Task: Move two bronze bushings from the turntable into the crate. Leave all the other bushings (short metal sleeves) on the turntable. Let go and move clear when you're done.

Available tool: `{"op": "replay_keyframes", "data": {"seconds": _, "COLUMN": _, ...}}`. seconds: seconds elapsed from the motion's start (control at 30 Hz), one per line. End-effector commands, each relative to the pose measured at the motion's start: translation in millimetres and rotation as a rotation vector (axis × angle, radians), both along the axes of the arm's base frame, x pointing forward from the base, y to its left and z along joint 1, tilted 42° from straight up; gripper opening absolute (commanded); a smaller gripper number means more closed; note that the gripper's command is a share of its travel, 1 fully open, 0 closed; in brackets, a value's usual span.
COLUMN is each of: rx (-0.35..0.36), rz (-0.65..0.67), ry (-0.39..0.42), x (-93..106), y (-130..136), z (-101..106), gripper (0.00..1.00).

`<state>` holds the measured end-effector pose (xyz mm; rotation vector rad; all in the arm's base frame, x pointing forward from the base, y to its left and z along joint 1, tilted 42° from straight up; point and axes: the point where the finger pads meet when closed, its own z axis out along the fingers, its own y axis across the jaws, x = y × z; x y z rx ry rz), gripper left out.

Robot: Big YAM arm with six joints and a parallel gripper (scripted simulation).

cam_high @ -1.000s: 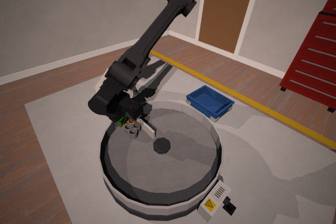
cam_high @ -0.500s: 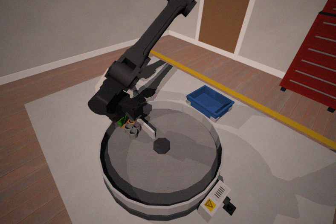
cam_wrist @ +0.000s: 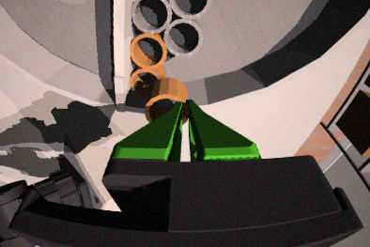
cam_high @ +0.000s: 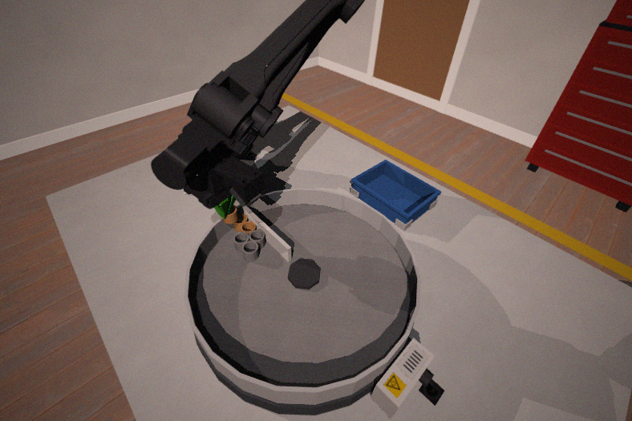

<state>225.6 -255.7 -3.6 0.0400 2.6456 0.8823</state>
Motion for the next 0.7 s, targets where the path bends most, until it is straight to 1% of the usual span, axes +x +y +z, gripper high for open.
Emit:
{"op": "replay_keyframes", "data": {"seconds": 0.0, "rx": -0.070, "rz": 0.006, "ry": -0.047, "x": 6.5, "y": -36, "z": 25, "gripper": 0.00}}
{"op": "replay_keyframes", "data": {"seconds": 0.13, "rx": -0.071, "rz": 0.006, "ry": -0.046, "x": 1.9, "y": -43, "z": 34, "gripper": 0.00}}
{"op": "replay_keyframes", "data": {"seconds": 0.23, "rx": -0.071, "rz": 0.006, "ry": -0.046, "x": 0.9, "y": -45, "z": 36, "gripper": 0.00}}
{"op": "replay_keyframes", "data": {"seconds": 0.67, "rx": -0.069, "rz": 0.016, "ry": -0.046, "x": 3.9, "y": -43, "z": 34, "gripper": 0.00}}
